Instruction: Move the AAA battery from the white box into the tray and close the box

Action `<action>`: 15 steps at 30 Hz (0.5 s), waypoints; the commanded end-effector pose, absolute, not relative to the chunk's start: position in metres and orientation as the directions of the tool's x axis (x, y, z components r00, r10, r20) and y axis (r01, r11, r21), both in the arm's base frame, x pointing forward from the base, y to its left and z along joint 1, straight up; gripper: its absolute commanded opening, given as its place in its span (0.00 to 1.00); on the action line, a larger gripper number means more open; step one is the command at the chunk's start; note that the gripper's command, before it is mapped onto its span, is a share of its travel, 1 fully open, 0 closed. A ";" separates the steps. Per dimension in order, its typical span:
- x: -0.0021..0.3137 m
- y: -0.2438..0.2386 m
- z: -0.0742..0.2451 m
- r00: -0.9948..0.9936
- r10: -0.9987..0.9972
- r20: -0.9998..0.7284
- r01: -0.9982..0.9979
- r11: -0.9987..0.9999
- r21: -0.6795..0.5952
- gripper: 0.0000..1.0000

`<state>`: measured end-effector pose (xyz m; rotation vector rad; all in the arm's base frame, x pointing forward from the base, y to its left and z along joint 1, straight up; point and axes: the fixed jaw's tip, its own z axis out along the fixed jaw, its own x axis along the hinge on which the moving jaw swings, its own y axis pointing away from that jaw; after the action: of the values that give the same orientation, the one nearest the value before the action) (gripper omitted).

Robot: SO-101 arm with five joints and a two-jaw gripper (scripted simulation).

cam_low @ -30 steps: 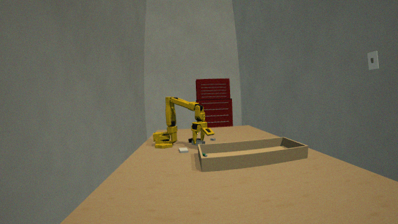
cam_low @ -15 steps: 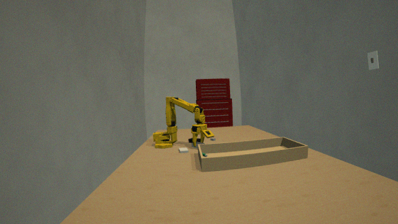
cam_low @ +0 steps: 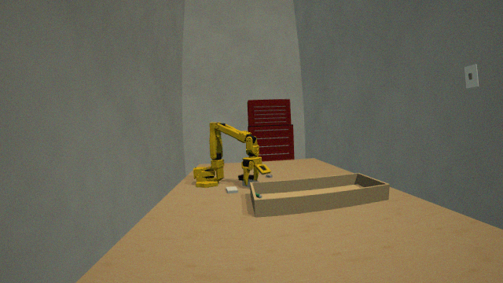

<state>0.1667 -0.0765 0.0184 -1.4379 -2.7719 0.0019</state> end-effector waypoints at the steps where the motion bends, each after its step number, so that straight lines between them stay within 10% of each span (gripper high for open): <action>1: 0.170 -0.076 0.020 -0.574 0.819 0.000 0.819 0.574 0.000 0.19; 15: 0.169 -0.076 0.018 -0.574 0.819 0.000 0.819 0.574 0.000 0.19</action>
<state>0.1659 -0.0761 0.0175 -1.4364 -2.7690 0.0019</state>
